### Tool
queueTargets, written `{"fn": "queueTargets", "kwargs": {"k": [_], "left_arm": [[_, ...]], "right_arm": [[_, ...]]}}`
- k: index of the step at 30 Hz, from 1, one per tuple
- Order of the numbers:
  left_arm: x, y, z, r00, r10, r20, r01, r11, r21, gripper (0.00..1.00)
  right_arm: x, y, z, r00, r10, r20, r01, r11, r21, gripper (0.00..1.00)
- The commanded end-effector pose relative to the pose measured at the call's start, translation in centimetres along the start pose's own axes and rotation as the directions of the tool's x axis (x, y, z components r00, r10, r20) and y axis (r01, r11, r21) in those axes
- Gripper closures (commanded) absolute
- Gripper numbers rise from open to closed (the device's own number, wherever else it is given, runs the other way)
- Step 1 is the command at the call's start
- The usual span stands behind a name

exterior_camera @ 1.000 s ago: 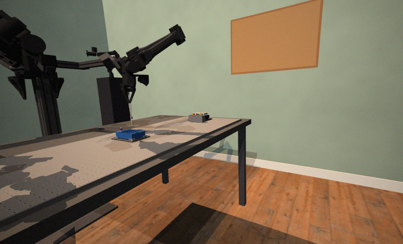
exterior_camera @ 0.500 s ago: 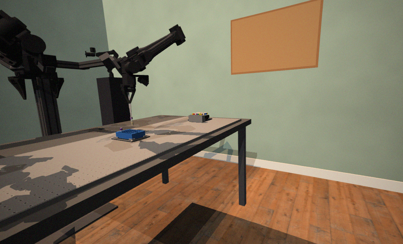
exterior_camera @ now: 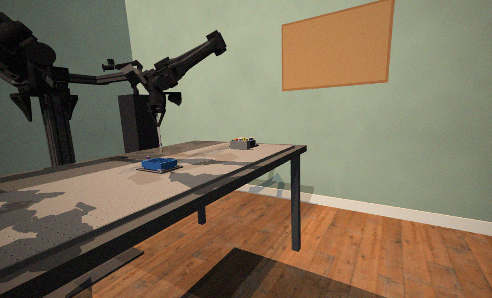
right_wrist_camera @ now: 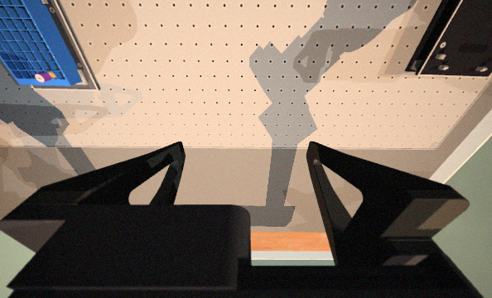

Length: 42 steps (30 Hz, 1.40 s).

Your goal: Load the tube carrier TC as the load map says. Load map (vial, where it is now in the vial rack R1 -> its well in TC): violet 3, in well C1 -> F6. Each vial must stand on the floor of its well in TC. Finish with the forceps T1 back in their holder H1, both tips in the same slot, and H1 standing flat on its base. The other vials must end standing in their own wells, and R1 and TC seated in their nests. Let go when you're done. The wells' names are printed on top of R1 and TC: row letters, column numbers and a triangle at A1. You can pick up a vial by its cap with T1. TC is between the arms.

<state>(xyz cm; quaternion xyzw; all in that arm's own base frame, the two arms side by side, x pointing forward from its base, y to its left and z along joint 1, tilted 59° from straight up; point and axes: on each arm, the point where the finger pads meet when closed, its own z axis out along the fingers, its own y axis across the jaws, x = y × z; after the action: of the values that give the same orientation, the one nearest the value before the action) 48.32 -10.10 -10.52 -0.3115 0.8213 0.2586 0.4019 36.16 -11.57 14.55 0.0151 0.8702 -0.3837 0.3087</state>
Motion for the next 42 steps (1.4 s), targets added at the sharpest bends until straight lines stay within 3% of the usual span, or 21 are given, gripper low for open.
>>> {"fn": "queueTargets", "kwargs": {"k": [1,42], "left_arm": [[-0.08,0.49,1.57,1.0,-0.005,-0.007,0.005,1.0,-0.023,0.91],[0.04,0.58,2.46,1.0,0.0,-0.008,0.0,1.0,-0.023,0.91]], "right_arm": [[-1.35,-0.58,-0.43,0.999,0.037,0.028,-0.037,0.999,0.008,0.0],[-1.35,-0.58,-0.43,0.999,0.037,0.028,-0.037,0.999,0.008,0.0]]}}
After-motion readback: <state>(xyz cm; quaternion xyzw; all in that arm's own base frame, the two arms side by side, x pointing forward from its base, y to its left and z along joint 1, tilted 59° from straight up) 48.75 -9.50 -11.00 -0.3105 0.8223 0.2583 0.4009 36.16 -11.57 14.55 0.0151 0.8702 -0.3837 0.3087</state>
